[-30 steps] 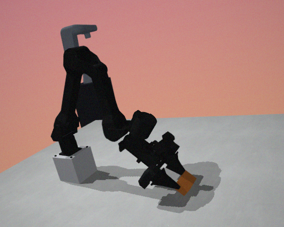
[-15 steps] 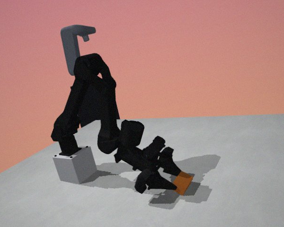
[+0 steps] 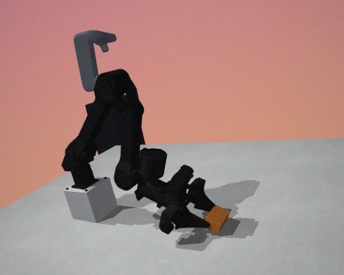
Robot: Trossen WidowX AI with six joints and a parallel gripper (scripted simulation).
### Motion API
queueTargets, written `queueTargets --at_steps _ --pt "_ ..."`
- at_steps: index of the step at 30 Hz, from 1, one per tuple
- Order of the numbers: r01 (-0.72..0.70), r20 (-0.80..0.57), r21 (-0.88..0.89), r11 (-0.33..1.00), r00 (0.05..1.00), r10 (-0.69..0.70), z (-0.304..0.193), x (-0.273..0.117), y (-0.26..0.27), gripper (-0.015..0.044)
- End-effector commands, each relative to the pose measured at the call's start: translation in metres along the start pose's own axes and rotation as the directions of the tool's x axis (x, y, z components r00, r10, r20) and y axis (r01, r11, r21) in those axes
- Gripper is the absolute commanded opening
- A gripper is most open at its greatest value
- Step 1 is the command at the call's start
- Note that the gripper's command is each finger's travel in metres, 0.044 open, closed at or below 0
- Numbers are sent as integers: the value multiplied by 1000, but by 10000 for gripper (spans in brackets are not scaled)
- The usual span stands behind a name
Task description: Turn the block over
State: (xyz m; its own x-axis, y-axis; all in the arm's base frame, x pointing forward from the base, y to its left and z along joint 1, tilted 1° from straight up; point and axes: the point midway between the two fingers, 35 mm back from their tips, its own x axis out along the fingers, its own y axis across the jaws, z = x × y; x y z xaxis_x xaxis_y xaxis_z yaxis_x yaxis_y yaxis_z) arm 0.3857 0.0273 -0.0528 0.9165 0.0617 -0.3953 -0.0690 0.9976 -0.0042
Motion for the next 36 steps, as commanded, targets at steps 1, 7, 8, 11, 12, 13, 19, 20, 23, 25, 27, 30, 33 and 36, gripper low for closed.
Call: queueTargets --at_steps 1,7,8,11,12,13,19,20,23,25,27,30,33,36 --pt "-4 4 -3 1000 1000 4 1 0 1 0" --pt "-4 4 -3 1000 1000 4 1 0 1 26" --pt "-4 4 -3 1000 1000 4 1 0 1 53" --pt "-4 4 -3 1000 1000 4 1 0 1 131" --pt "-4 4 -3 1000 1000 4 1 0 1 157" --pt "-4 4 -3 1000 1000 4 1 0 1 184" --pt "-4 4 -3 1000 1000 4 1 0 1 341" --pt "-4 4 -3 1000 1000 4 1 0 1 367" --pt "-4 4 -3 1000 1000 4 1 0 1 440" --pt "-4 4 -3 1000 1000 4 1 0 1 440" --pt "-4 4 -3 1000 1000 4 1 0 1 440" --pt "-4 4 -3 1000 1000 4 1 0 1 440" --pt "-4 4 -3 1000 1000 4 1 0 1 440" --pt "-4 4 -3 1000 1000 4 1 0 1 440"
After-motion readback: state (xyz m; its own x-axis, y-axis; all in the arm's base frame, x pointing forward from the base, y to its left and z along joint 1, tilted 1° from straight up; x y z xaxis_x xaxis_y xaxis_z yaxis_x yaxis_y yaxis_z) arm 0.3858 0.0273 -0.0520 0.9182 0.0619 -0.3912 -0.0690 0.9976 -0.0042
